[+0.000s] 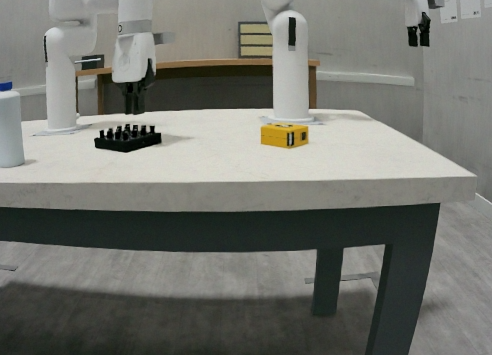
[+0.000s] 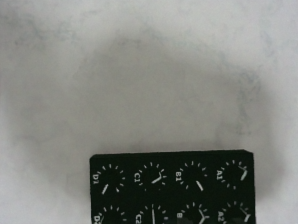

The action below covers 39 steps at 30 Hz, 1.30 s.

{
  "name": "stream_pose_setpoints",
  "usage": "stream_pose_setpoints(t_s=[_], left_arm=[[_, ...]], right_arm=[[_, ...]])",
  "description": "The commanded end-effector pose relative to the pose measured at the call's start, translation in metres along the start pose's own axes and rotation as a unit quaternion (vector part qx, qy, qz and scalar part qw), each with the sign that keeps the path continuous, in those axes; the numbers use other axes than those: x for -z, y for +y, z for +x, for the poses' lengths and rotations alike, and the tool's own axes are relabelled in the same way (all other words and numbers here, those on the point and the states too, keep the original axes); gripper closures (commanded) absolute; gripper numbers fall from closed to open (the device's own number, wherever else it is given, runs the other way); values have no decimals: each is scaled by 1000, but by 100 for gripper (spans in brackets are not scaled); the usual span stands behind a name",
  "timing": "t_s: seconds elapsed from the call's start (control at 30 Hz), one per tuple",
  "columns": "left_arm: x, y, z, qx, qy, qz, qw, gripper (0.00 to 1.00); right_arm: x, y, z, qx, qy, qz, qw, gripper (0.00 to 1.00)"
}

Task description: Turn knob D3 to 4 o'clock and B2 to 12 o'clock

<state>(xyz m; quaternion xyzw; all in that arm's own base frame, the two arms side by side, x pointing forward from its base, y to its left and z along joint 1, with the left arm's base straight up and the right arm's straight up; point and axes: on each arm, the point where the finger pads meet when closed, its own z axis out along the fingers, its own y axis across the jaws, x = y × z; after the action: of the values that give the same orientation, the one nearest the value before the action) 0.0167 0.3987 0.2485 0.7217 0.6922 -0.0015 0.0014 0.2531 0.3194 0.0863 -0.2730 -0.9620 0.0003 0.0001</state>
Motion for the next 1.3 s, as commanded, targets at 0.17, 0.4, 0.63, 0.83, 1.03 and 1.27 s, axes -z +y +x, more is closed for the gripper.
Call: stream_pose_setpoints(t_s=[0.17,0.4,0.63,0.83,1.03,1.27], left_arm=[[2,0,1,0,2,0,1000,0],[2,0,1,0,2,0,1000,0],[2,0,1,0,2,0,1000,0],[2,0,1,0,2,0,1000,0],[2,0,1,0,2,0,1000,0],[2,0,1,0,2,0,1000,0]], right_arm=[[2,1,0,40,0,-2,999,79],[4,1,0,159,-1,-2,987,79],[5,1,0,254,-1,-2,967,79],[6,1,0,352,-1,-2,936,79],[8,2,0,444,-1,-2,896,79],[9,2,0,534,-1,-2,846,79]])
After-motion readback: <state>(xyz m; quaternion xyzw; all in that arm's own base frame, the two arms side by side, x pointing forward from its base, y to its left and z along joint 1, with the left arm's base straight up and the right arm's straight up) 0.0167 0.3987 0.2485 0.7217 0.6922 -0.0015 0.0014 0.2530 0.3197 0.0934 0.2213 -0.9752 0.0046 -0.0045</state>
